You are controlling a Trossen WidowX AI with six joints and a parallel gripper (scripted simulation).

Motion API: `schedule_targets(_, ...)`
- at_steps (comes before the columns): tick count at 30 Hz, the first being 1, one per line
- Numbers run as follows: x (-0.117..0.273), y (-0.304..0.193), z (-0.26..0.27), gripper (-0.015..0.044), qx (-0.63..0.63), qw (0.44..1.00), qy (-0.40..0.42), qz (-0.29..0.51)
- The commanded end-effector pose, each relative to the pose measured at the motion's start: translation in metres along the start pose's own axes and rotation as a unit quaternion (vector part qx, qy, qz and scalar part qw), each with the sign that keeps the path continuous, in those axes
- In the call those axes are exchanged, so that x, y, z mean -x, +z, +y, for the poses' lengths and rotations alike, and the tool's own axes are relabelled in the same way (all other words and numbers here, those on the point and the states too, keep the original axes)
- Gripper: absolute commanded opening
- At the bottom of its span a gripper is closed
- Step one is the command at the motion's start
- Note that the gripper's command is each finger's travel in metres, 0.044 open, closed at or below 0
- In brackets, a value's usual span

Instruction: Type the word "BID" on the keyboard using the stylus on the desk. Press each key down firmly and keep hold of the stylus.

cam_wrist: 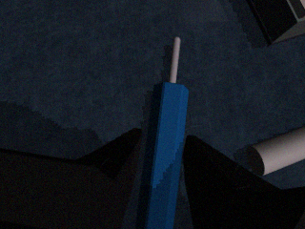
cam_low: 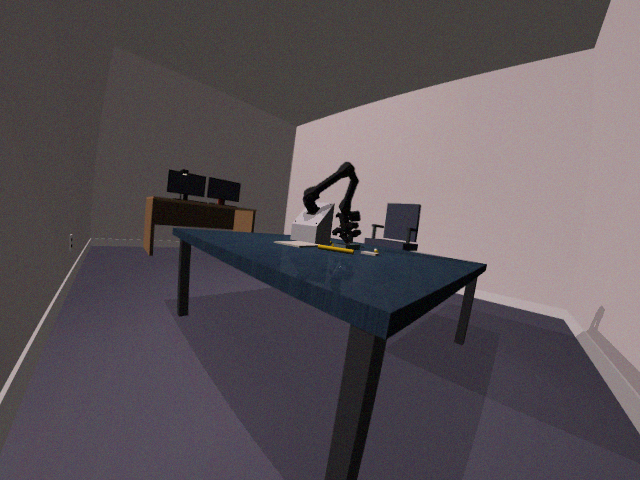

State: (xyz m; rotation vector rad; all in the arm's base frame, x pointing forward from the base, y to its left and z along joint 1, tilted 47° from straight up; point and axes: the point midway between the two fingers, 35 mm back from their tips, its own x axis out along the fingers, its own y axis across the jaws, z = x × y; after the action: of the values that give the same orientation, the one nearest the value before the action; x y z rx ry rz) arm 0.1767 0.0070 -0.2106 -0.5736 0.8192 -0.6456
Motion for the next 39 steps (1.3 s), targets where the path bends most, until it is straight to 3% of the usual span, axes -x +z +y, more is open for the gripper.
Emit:
schedule_targets(1,0.000,0.000,0.000,0.0019,0.000,1.000,0.000,0.000)
schedule_targets(12,0.002,0.001,0.000,0.0000,0.000,1.000,0.000,0.000)
schedule_targets(25,0.042,0.024,0.002,0.0000,-0.001,1.000,0.002,0.000)
schedule_targets(30,0.040,0.024,0.003,0.0000,0.000,1.000,0.003,-0.001)
schedule_targets(39,0.034,0.034,0.007,0.0000,-0.014,0.994,-0.018,0.108)
